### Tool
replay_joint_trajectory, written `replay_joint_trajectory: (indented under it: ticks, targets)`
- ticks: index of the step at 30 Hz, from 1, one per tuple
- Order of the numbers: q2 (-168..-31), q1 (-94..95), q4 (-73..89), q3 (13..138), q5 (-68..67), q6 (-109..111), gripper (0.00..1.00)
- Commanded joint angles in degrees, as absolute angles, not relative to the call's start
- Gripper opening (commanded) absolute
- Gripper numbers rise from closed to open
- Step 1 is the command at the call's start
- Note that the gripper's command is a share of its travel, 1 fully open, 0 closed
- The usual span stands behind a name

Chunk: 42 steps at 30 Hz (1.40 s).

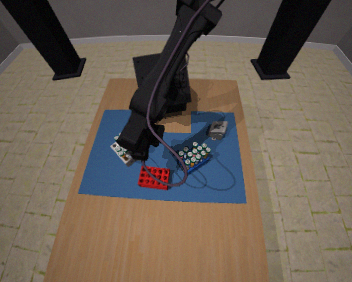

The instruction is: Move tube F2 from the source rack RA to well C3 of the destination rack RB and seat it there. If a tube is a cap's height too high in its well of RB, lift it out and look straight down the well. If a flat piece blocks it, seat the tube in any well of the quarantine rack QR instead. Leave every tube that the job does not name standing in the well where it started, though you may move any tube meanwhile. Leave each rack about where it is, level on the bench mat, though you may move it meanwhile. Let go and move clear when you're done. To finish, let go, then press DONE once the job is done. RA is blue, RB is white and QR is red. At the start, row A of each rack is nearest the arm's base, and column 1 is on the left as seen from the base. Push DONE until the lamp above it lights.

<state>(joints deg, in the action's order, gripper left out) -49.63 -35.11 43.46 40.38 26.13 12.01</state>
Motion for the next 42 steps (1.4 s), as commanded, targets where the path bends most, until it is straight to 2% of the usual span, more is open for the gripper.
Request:
replay_joint_trajectory:
  ticks: [1,41,42]
  targets:
    - [-49.1,-34.8,42.4,42.0,25.7,11.7,0.30]
    - [-49.1,-34.8,42.4,42.0,25.7,11.7,0.30]
    - [-47.5,-33.2,42.4,39.4,24.9,8.5,0.30]
